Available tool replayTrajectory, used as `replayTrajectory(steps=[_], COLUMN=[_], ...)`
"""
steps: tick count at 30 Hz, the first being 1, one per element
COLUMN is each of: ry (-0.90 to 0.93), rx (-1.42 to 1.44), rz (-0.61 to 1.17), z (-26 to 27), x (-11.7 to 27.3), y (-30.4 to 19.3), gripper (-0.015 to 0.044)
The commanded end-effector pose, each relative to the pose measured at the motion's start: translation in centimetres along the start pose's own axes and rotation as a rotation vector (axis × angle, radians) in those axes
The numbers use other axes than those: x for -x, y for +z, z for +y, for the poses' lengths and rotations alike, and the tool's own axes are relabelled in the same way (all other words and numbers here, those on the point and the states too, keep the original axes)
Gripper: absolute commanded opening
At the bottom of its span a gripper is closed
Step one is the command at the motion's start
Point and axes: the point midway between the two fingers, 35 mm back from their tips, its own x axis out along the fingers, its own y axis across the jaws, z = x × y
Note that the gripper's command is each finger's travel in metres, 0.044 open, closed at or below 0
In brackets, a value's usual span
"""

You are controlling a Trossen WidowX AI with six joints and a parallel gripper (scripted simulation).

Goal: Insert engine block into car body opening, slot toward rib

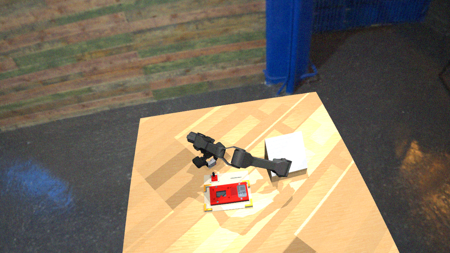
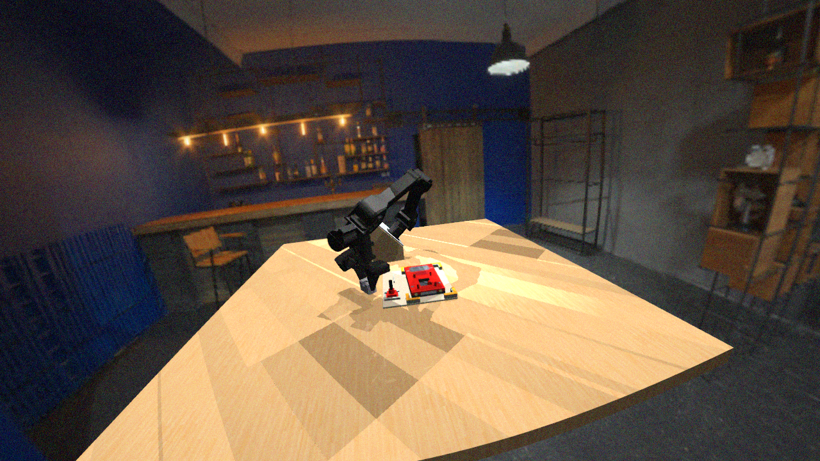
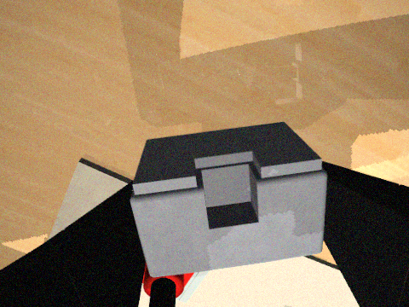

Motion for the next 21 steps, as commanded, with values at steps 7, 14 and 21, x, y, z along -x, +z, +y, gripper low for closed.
replayTrajectory(steps=[7,14,21], ry=[-0.004,-0.004,-0.004], rx=[0.004,0.004,0.004], rz=[-0.008,-0.008,-0.006], z=[-0.3,-0.5,-0.9], x=[3.3,5.6,7.8], y=[0.1,-0.1,-0.4], gripper=[0.0000,0.0000,0.0000])
